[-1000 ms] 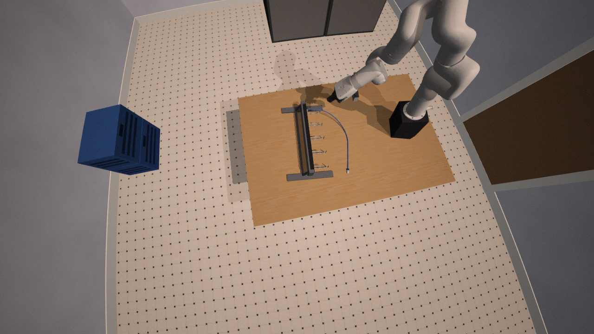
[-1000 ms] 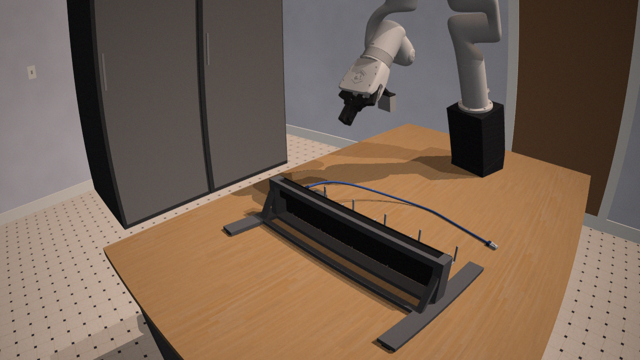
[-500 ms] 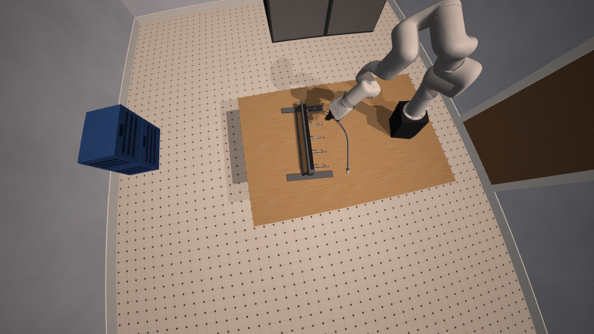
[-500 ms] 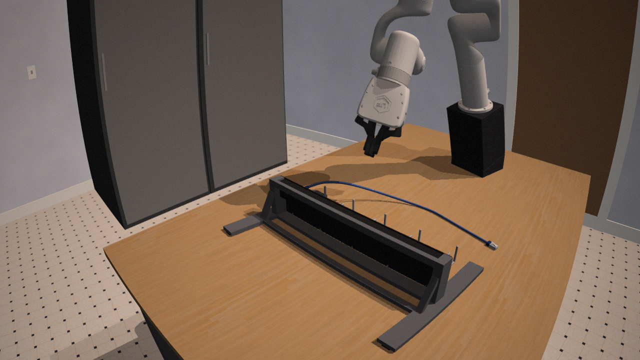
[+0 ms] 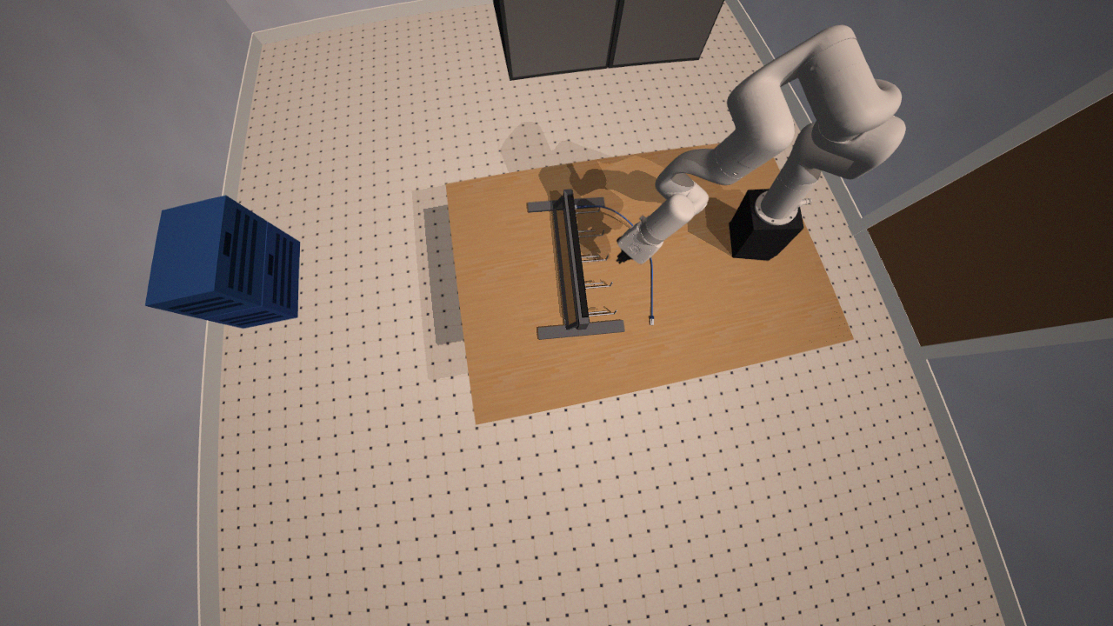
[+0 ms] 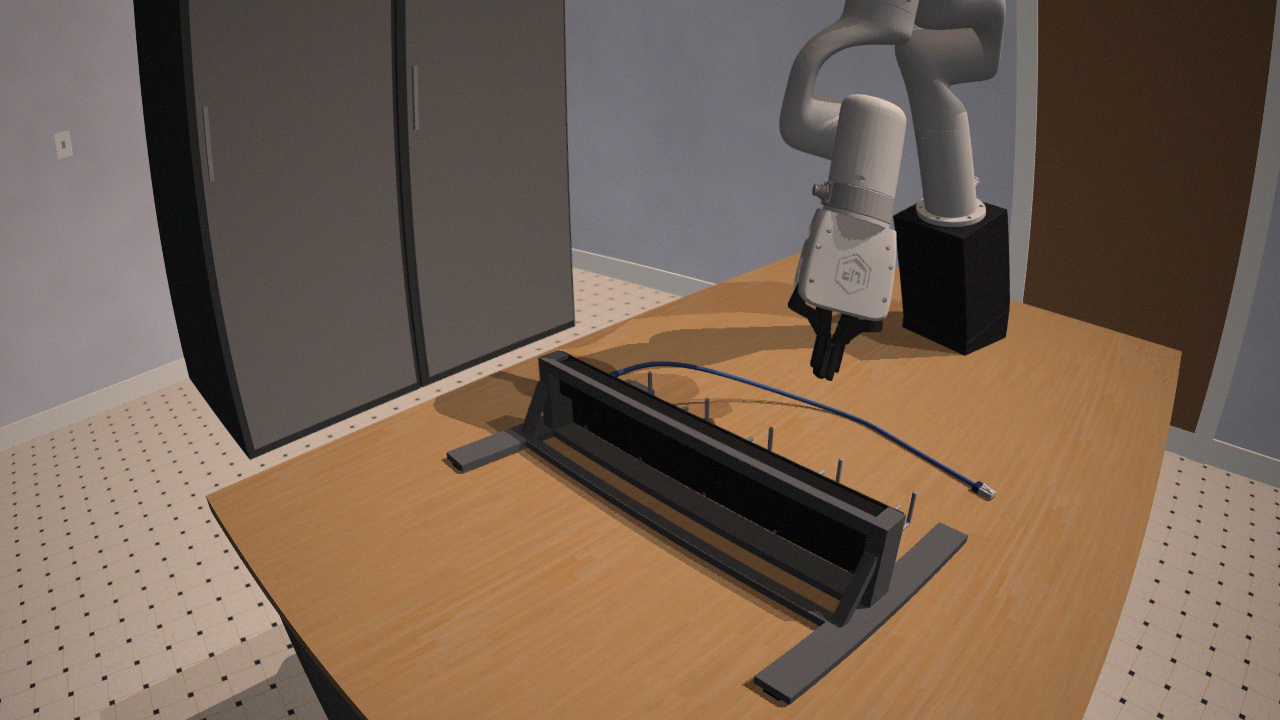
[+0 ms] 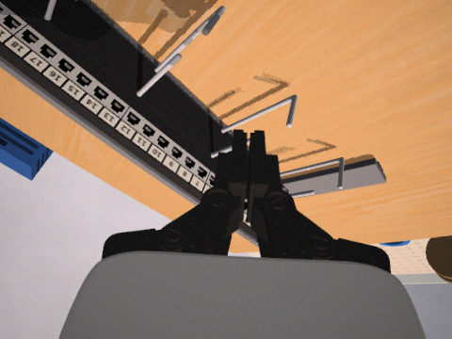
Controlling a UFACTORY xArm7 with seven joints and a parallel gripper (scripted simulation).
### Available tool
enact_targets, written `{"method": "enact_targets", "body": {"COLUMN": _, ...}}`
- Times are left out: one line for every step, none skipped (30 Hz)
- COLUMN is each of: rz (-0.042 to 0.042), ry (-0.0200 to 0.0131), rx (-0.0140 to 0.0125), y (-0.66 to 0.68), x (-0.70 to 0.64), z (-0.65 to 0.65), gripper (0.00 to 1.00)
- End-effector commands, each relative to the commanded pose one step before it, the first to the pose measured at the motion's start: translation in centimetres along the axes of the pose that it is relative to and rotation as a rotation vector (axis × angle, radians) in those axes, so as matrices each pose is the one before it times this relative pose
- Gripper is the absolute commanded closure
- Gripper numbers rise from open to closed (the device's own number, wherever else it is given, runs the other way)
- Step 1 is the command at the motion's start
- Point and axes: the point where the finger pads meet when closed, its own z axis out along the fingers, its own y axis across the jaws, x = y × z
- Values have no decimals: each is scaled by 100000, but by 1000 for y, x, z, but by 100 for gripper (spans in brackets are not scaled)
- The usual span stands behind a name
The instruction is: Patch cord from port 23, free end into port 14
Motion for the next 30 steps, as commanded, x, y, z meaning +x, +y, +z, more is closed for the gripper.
{"method": "enact_targets", "body": {"rz": -11779, "ry": 4117, "rx": -5480, "y": 3673, "x": -1869, "z": 1075, "gripper": 100}}
{"method": "enact_targets", "body": {"rz": -2695, "ry": 813, "rx": -1182, "y": 855, "x": -405, "z": 153, "gripper": 100}}
{"method": "enact_targets", "body": {"rz": -2522, "ry": 743, "rx": -1133, "y": 805, "x": -390, "z": 138, "gripper": 100}}
{"method": "enact_targets", "body": {"rz": -2387, "ry": 687, "rx": -1095, "y": 767, "x": -378, "z": 127, "gripper": 100}}
{"method": "enact_targets", "body": {"rz": -2343, "ry": 658, "rx": -1097, "y": 757, "x": -379, "z": 121, "gripper": 100}}
{"method": "enact_targets", "body": {"rz": -2353, "ry": 645, "rx": -1123, "y": 765, "x": -389, "z": 118, "gripper": 100}}
{"method": "enact_targets", "body": {"rz": -2361, "ry": 631, "rx": -1147, "y": 771, "x": -398, "z": 116, "gripper": 100}}
{"method": "enact_targets", "body": {"rz": -2344, "ry": 610, "rx": -1159, "y": 769, "x": -403, "z": 112, "gripper": 100}}
{"method": "enact_targets", "body": {"rz": -2316, "ry": 587, "rx": -1165, "y": 764, "x": -406, "z": 108, "gripper": 100}}
{"method": "enact_targets", "body": {"rz": -2289, "ry": 565, "rx": -1170, "y": 758, "x": -409, "z": 105, "gripper": 100}}
{"method": "enact_targets", "body": {"rz": 0, "ry": 0, "rx": 0, "y": 0, "x": 0, "z": 0, "gripper": 100}}
{"method": "enact_targets", "body": {"rz": 0, "ry": 0, "rx": 0, "y": 0, "x": 0, "z": 0, "gripper": 100}}
{"method": "enact_targets", "body": {"rz": -4769, "ry": 1125, "rx": -2496, "y": 1601, "x": -853, "z": 207, "gripper": 100}}
{"method": "enact_targets", "body": {"rz": -3771, "ry": 840, "rx": -2026, "y": 1271, "x": -703, "z": 163, "gripper": 100}}
{"method": "enact_targets", "body": {"rz": -1542, "ry": 331, "rx": -841, "y": 518, "x": -299, "z": 68, "gripper": 100}}
{"method": "enact_targets", "body": {"rz": -1554, "ry": 326, "rx": -856, "y": 523, "x": -304, "z": 69, "gripper": 100}}
{"method": "enact_targets", "body": {"rz": -1905, "ry": 389, "rx": -1059, "y": 643, "x": -376, "z": 84, "gripper": 100}}
{"method": "enact_targets", "body": {"rz": -2280, "ry": 451, "rx": -1282, "y": 773, "x": -455, "z": 100, "gripper": 100}}
{"method": "enact_targets", "body": {"rz": -2328, "ry": 444, "rx": -1324, "y": 791, "x": -471, "z": 103, "gripper": 100}}
{"method": "enact_targets", "body": {"rz": -1742, "ry": 321, "rx": -1001, "y": 592, "x": -359, "z": 78, "gripper": 100}}
{"method": "enact_targets", "body": {"rz": -1204, "ry": 216, "rx": -697, "y": 409, "x": -251, "z": 55, "gripper": 100}}
{"method": "enact_targets", "body": {"rz": -737, "ry": 130, "rx": -429, "y": 250, "x": -155, "z": 34, "gripper": 100}}
{"method": "enact_targets", "body": {"rz": -368, "ry": 64, "rx": -214, "y": 125, "x": -78, "z": 17, "gripper": 100}}
{"method": "enact_targets", "body": {"rz": -123, "ry": 21, "rx": -72, "y": 41, "x": -26, "z": 6, "gripper": 100}}
{"method": "enact_targets", "body": {"rz": -16, "ry": 3, "rx": -10, "y": 6, "x": -4, "z": 1, "gripper": 100}}
{"method": "enact_targets", "body": {"rz": 0, "ry": 0, "rx": 0, "y": 0, "x": 0, "z": 0, "gripper": 100}}
{"method": "enact_targets", "body": {"rz": 0, "ry": 0, "rx": 0, "y": 0, "x": 0, "z": 0, "gripper": 100}}
{"method": "enact_targets", "body": {"rz": 0, "ry": 0, "rx": 0, "y": 0, "x": 0, "z": 0, "gripper": 100}}
{"method": "enact_targets", "body": {"rz": 0, "ry": 0, "rx": 0, "y": 0, "x": 0, "z": 0, "gripper": 100}}
{"method": "enact_targets", "body": {"rz": 0, "ry": 0, "rx": 0, "y": 0, "x": 0, "z": 0, "gripper": 100}}
